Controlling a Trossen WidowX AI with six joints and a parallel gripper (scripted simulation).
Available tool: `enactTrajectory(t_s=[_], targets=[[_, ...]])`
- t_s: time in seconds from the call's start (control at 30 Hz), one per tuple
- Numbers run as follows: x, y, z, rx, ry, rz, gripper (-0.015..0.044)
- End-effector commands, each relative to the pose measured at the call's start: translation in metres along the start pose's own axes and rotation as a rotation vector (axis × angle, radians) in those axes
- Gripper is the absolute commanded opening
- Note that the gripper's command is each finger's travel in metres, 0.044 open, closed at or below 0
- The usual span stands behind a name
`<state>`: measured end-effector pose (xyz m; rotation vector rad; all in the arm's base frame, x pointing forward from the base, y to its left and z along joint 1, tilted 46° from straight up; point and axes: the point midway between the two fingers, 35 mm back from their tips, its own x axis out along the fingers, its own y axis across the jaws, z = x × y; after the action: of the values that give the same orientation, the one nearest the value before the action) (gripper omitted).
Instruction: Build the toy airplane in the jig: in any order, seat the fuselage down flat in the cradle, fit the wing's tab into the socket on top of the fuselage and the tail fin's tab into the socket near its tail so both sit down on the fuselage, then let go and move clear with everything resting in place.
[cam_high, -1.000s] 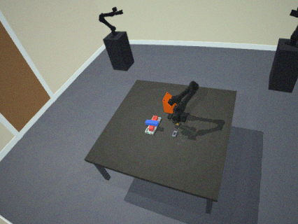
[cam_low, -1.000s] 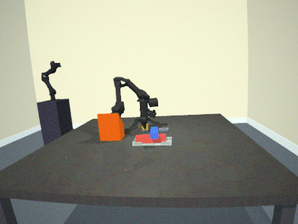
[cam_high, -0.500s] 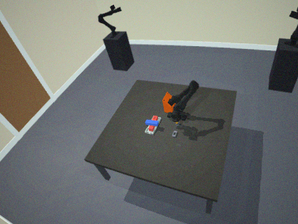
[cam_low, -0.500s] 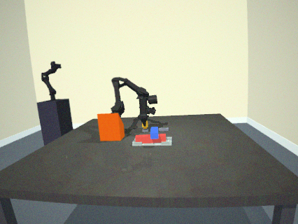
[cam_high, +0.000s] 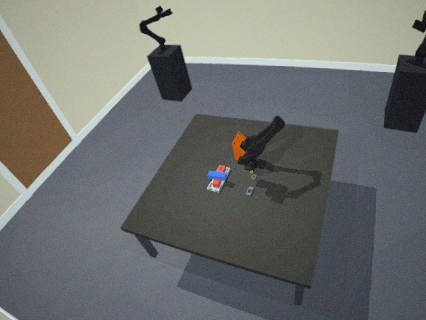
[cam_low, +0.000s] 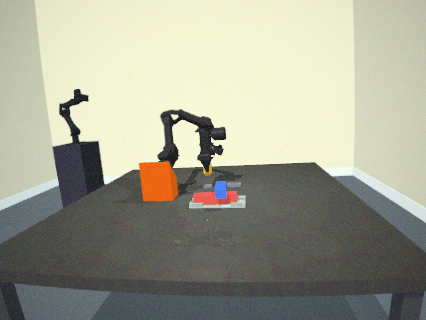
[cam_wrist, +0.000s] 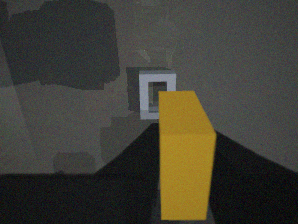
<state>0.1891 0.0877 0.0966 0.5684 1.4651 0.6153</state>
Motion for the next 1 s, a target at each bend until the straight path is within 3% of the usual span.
enactTrajectory(t_s=[0.0,0.6,0.97], targets=[[-0.012,-0.002,0.002,0.006,0.006,-0.002,0.0000],[-0.066,0.001,-0.004,0.031,0.018,0.040,0.0000],[-0.066,-0.020,0.007,0.022,0.015,0.034,0.0000]])
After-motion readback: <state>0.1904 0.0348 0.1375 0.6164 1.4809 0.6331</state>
